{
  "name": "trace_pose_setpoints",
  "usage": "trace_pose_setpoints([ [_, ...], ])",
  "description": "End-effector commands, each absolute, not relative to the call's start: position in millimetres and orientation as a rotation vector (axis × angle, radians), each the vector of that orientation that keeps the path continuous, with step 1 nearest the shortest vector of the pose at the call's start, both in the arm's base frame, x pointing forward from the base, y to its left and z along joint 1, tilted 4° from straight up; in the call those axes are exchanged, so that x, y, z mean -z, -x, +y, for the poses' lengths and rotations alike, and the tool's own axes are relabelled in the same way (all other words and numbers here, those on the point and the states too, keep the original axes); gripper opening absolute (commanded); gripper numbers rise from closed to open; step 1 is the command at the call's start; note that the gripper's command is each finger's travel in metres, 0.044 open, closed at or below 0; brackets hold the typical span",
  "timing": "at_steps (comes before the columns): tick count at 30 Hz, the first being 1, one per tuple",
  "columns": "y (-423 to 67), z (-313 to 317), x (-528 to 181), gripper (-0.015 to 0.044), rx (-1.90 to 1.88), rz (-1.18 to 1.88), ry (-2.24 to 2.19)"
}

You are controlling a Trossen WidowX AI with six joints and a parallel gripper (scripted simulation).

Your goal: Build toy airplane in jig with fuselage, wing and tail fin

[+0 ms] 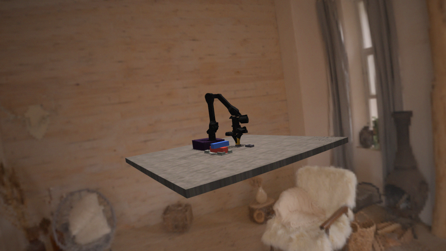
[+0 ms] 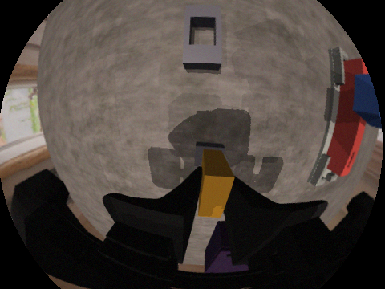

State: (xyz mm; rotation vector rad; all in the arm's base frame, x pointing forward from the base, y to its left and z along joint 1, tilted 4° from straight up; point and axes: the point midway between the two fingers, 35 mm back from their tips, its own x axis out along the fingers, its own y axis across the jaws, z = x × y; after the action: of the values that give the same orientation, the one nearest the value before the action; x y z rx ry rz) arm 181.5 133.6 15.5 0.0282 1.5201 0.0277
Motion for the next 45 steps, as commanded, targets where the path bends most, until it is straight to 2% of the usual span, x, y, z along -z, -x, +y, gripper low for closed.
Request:
trace_pose_setpoints([
  [1, -185, 137, -28, 0.0, -0.032, 1.51, -0.037],
  [37, -177, 130, -139, 0.0, -0.036, 1.496, -0.043],
  [45, -179, 126, -142, 0.0, -0.036, 1.496, -0.042],
])
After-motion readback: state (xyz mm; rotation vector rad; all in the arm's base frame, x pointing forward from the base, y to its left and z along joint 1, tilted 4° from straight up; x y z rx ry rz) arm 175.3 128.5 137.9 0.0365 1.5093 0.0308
